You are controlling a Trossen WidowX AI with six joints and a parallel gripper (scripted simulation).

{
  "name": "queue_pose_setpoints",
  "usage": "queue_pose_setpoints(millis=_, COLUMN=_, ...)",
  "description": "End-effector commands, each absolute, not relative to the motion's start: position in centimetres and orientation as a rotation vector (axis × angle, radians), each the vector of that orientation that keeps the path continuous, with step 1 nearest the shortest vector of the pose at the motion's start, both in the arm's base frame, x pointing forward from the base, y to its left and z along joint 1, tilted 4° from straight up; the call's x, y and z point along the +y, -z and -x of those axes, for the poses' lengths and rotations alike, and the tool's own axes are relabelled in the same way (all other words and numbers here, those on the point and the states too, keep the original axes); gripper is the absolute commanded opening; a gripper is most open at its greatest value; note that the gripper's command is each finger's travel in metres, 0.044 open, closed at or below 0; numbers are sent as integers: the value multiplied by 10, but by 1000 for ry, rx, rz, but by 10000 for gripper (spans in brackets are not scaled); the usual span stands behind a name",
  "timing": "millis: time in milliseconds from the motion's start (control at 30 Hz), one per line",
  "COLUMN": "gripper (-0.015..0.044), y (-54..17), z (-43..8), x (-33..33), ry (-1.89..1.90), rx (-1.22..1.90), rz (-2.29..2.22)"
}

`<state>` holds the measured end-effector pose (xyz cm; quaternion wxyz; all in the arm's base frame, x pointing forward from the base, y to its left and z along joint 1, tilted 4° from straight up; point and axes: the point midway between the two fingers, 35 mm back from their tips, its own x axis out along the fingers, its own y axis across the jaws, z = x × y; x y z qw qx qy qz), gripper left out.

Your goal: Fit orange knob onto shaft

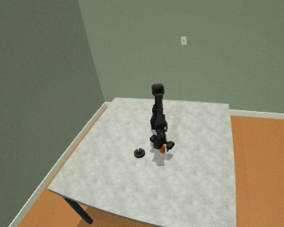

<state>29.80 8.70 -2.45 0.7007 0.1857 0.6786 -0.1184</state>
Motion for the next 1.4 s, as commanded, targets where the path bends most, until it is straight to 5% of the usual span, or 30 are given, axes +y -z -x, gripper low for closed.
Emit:
queue_pose_setpoints(millis=0, gripper=440, y=31, z=-297, x=87, ry=273, rx=1513, rz=-414)
queue_pose_setpoints(millis=233, gripper=440, y=40, z=-296, x=87, ry=273, rx=1513, rz=-414)
queue_pose_setpoints(millis=567, gripper=177, y=40, z=-296, x=87, ry=273, rx=1513, rz=-414)
queue_pose_setpoints(millis=733, gripper=144, y=40, z=-296, x=87, ry=273, rx=1513, rz=-414)
queue_pose_setpoints(millis=933, gripper=0, y=36, z=-302, x=86, ry=272, rx=1486, rz=-415)
queue_pose_setpoints(millis=1367, gripper=0, y=12, z=-314, x=84, ry=272, rx=1456, rz=-416)
